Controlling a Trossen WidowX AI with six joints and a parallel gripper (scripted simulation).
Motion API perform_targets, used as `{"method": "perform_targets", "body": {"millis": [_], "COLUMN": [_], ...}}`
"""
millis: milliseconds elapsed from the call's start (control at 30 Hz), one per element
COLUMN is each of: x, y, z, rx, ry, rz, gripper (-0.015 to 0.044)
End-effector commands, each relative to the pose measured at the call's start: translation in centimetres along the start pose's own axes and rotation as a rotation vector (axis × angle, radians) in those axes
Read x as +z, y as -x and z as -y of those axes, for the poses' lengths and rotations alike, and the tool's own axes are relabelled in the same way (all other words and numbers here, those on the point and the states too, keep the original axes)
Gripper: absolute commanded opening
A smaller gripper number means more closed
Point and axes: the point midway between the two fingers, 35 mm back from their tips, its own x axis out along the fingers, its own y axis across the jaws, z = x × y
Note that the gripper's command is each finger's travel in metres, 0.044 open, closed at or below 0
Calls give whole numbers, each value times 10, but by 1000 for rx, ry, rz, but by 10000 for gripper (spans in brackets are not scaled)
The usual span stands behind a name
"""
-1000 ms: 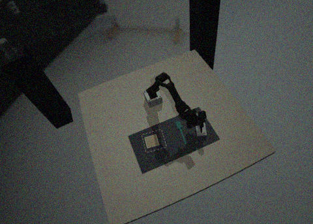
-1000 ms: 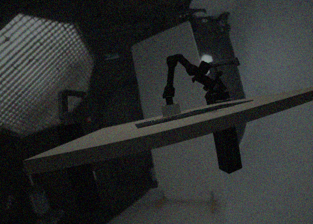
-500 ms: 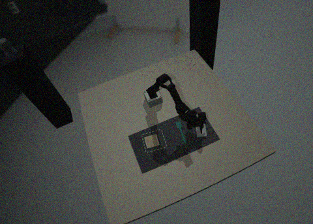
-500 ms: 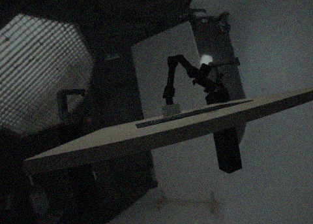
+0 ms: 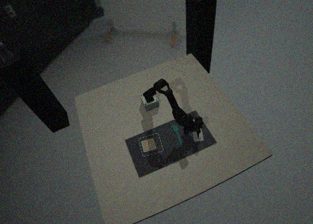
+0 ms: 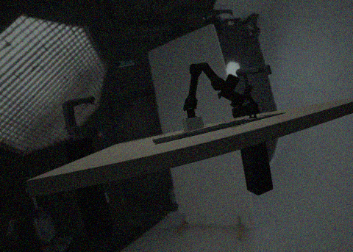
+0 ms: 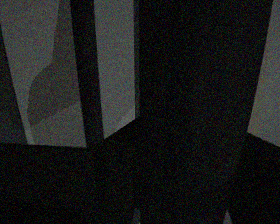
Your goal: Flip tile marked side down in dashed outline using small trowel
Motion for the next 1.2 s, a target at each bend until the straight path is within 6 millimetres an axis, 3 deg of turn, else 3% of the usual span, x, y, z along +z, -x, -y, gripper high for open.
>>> {"method": "perform_targets", "body": {"millis": [0,200,533,867,1033,1167], "x": [0,0,0,-1,0,14], "y": [-1,-1,3,56,61,100], "z": [1,1,1,0,1,22], "rx": [-7,-7,-6,-1,0,0], "ry": [6,6,6,3,3,1], "rz": [3,3,3,1,1,-3], "gripper": [157,300,300,300,300,300]}}
